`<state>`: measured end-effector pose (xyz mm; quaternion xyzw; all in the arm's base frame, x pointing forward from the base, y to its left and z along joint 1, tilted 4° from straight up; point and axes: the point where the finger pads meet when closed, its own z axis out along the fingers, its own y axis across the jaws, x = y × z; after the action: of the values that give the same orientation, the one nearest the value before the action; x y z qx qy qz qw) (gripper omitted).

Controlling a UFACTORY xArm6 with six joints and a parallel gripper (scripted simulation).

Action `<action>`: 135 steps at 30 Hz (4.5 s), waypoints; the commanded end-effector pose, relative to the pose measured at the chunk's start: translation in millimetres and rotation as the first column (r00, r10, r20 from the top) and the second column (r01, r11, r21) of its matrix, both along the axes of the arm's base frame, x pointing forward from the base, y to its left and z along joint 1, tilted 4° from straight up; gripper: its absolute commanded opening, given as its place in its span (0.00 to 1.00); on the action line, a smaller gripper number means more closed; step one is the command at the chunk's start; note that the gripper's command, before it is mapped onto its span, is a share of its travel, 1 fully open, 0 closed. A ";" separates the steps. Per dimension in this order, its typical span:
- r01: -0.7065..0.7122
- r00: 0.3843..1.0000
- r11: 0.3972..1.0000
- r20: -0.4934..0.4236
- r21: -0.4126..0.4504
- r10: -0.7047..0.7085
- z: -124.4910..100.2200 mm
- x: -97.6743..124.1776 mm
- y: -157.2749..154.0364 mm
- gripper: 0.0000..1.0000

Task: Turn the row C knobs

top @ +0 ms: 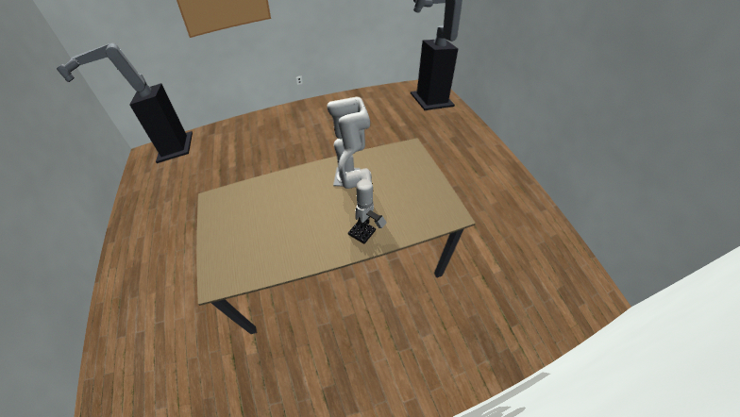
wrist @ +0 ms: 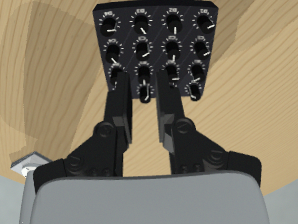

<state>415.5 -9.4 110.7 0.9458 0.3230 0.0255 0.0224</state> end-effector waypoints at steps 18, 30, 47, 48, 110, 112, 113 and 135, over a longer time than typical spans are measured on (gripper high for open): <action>0.000 1.000 1.000 0.004 0.000 0.000 -24.0 3.3 -0.6 0.19; 0.000 1.000 1.000 0.004 0.000 0.000 -32.1 3.9 -0.8 0.19; 0.000 1.000 1.000 0.004 0.000 0.000 -33.2 4.0 -0.8 0.19; 0.000 1.000 1.000 0.004 0.000 0.000 -33.2 4.0 -0.8 0.19; 0.000 1.000 1.000 0.004 0.000 0.000 -45.2 4.8 -1.2 0.19; 0.000 1.000 1.000 0.004 0.000 0.000 -45.2 4.8 -1.2 0.19; 0.000 1.000 1.000 0.004 0.000 0.000 -45.2 4.8 -1.2 0.19; 0.000 1.000 1.000 0.004 0.000 0.000 -45.2 4.8 -1.2 0.19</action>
<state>418.9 -10.6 64.2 0.9458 0.3230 0.0256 0.0225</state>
